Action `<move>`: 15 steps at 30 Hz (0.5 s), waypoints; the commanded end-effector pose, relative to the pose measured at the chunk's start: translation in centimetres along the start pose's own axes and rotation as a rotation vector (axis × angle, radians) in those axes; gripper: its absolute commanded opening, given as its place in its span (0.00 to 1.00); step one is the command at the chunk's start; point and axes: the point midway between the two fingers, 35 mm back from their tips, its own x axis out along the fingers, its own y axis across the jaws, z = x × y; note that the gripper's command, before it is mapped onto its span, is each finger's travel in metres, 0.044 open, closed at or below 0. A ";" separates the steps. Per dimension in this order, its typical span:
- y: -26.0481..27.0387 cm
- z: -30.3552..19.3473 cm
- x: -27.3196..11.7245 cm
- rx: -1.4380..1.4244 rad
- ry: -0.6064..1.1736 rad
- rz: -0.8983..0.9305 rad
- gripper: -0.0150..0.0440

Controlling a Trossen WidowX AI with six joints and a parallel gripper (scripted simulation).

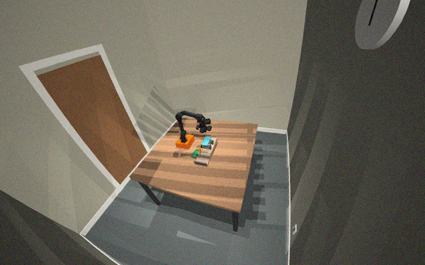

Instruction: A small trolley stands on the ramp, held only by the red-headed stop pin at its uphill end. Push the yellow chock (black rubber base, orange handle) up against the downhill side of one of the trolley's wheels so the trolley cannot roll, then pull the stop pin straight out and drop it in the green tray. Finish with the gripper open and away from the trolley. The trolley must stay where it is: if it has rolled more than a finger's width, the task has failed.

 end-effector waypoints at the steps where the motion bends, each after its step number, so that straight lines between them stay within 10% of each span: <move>1: -1.5 -0.1 0.1 0.002 0.004 -0.001 0.25; 15: -4.5 -0.2 0.2 0.003 0.004 -0.004 0.25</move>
